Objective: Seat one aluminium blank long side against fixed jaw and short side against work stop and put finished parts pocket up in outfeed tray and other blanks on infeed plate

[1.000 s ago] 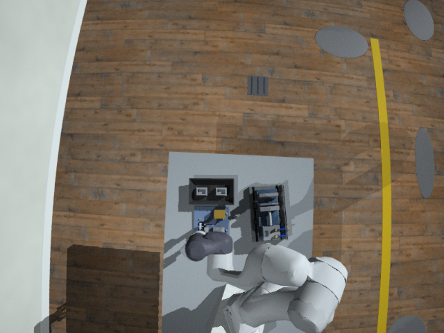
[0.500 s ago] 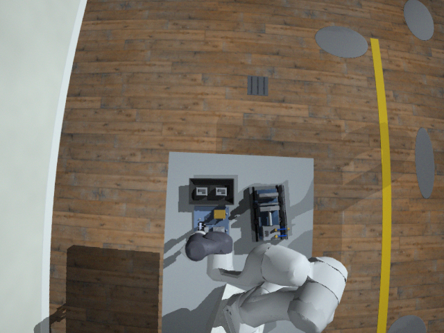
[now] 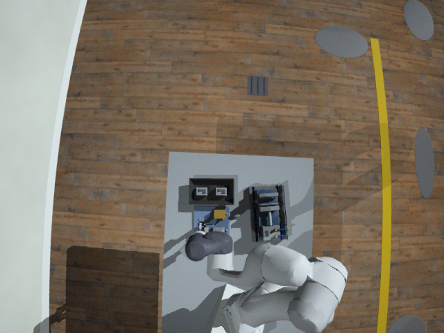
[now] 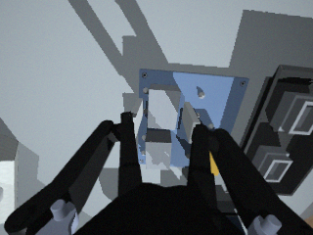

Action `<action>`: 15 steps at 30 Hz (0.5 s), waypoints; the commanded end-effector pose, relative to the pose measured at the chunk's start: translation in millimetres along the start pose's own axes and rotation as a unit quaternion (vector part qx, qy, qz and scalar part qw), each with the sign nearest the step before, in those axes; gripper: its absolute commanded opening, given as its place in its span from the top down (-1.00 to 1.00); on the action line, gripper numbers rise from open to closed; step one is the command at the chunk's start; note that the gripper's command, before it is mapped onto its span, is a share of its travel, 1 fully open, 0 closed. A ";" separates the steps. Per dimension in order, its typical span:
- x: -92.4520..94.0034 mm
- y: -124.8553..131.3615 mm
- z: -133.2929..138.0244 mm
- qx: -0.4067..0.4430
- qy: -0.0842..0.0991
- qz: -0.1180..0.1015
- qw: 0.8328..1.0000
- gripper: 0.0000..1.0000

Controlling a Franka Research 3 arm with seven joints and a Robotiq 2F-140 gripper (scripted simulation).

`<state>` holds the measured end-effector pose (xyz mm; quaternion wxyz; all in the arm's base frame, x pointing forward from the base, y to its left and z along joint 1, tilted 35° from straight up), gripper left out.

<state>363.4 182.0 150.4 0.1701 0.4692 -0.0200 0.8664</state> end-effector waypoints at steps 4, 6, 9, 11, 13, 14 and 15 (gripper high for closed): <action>0.3 -1.3 1.2 -0.001 0.002 0.002 1.000 1.00; 0.3 -1.3 1.2 -0.001 0.002 0.002 1.000 1.00; 0.3 -1.3 1.2 -0.001 0.002 0.002 1.000 1.00; 0.3 -1.3 1.2 -0.001 0.002 0.002 1.000 1.00; 0.3 -1.3 1.2 -0.001 0.002 0.002 1.000 1.00; 0.3 -1.3 1.2 -0.001 0.002 0.002 1.000 1.00; 0.3 -1.3 1.2 -0.001 0.002 0.002 1.000 1.00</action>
Point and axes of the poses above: the point where the finger pads meet when closed, its own x axis back along the fingers, its own z axis across the jaws, y = z × x, the point moved 2 cm from there along x, back along the fingers, and after that the axes turned 11 degrees about -x, right-handed, at the moved point
